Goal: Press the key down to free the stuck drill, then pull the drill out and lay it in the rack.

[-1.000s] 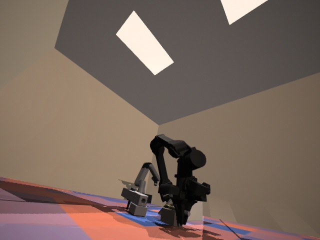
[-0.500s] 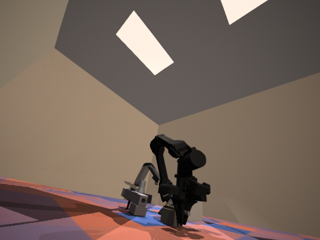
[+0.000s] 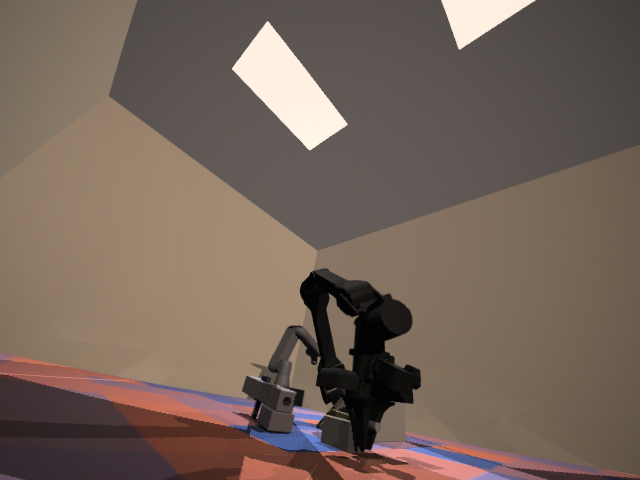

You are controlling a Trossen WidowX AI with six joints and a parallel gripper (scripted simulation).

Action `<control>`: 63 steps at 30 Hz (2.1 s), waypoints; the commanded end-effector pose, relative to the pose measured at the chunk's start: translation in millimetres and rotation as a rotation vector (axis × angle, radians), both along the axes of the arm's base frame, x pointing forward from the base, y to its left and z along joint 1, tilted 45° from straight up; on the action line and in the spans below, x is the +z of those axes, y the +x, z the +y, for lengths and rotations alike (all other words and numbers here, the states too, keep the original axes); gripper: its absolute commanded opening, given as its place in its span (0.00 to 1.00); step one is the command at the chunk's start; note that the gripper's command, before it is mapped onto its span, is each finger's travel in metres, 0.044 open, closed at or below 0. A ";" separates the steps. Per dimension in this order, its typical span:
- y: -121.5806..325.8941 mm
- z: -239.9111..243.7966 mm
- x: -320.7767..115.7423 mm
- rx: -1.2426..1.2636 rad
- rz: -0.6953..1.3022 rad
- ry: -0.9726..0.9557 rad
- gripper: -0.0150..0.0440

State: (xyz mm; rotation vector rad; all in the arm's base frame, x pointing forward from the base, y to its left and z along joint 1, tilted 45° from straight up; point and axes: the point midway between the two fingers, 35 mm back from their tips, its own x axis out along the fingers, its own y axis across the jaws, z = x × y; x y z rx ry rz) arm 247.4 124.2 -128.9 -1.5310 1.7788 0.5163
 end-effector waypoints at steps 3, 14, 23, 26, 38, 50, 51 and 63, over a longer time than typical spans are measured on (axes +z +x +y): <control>-0.9 -8.1 0.5 -0.006 0.008 -0.019 0.25; -0.9 -8.1 0.5 -0.006 0.008 -0.019 0.25; -0.9 -8.1 0.5 -0.006 0.008 -0.019 0.25; -0.9 -8.1 0.5 -0.006 0.008 -0.019 0.25; -0.9 -8.1 0.5 -0.006 0.008 -0.019 0.25; 0.0 0.0 0.0 0.000 0.000 0.000 0.74; 0.0 0.0 0.0 0.000 0.000 0.000 0.79; 0.4 15.3 18.4 -0.006 0.008 -0.017 1.00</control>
